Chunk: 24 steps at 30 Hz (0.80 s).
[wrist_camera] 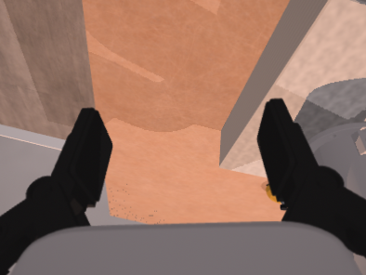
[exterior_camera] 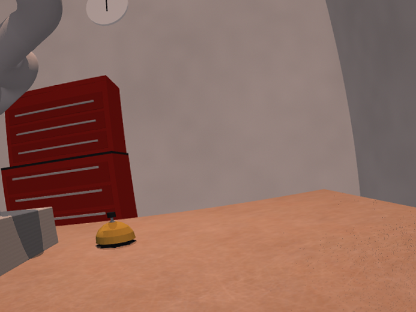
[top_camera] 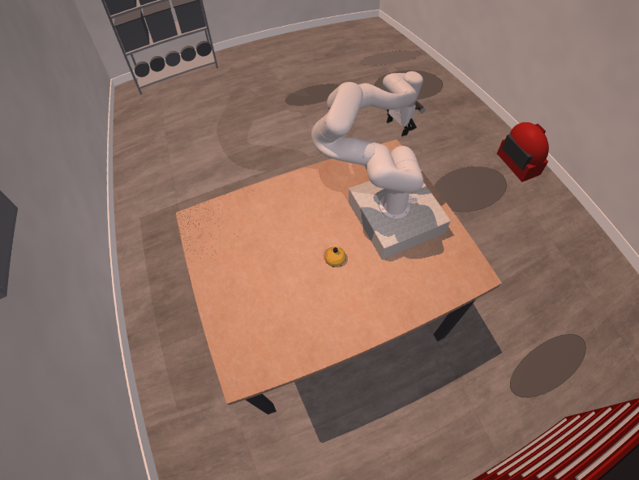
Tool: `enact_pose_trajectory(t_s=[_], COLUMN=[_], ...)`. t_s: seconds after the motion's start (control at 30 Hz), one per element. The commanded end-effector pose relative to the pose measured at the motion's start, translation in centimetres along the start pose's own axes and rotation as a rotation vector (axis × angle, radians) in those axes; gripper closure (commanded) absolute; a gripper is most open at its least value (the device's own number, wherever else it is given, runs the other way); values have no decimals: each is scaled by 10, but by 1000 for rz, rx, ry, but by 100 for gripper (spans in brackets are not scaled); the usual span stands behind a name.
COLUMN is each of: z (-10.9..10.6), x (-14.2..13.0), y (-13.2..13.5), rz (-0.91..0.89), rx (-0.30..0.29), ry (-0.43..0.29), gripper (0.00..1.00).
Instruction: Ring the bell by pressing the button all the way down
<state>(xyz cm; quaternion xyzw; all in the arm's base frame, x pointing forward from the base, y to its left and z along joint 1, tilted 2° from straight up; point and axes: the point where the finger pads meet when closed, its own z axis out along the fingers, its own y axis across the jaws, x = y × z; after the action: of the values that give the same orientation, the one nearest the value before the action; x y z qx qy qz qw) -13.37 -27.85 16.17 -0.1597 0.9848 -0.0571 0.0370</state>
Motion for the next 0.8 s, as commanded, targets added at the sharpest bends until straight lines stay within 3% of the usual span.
enact_pose_trajectory(t_s=[0.0,0.27,0.33,0.63,0.7,0.77], z=[19,19,47,53,77,78], x=[-10,-10,-34,-39,-66,-68], y=[-1,-1,-1,-1,-1,-1], rz=[-48,-48,-142,-164,-275,-282], rx=[-67,-67,-173,-194,-290,-296], ry=[-53,-53,-142,-160,-242,-247], gripper=[0,0,0,0,0,0])
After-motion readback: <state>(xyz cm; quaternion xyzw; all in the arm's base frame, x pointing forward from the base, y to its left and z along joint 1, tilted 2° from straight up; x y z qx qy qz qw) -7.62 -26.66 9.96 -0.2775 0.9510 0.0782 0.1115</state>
